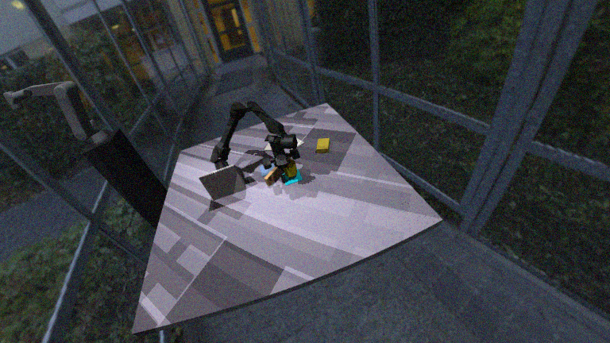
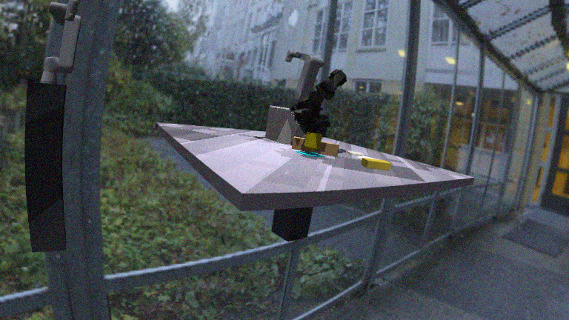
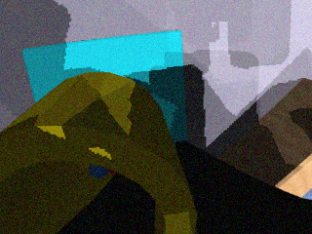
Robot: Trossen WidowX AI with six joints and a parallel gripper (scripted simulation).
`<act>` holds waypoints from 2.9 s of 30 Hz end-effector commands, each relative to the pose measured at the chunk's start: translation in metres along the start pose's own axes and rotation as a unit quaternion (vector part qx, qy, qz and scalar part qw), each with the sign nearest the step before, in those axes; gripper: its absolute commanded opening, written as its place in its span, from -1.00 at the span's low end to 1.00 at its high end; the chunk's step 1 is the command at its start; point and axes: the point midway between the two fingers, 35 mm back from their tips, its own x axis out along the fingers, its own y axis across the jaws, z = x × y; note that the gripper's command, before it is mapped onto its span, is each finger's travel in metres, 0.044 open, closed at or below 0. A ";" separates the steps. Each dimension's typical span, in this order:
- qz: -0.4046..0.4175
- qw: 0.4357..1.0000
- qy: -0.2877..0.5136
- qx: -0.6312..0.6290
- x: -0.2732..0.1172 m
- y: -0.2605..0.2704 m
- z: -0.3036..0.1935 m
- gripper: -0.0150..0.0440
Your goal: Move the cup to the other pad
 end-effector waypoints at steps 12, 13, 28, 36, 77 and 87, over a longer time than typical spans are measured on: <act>-0.002 1.000 0.001 0.000 0.017 -0.001 -0.001 -0.49; -0.002 1.000 0.001 0.000 0.017 -0.001 -0.001 -0.49; -0.002 1.000 0.001 0.000 0.017 -0.001 -0.001 0.01; -0.002 1.000 0.001 0.000 0.015 -0.001 -0.001 0.01; -0.003 1.000 0.009 0.011 -0.029 -0.011 -0.002 0.72; -0.002 1.000 0.005 0.009 -0.065 -0.011 -0.002 1.00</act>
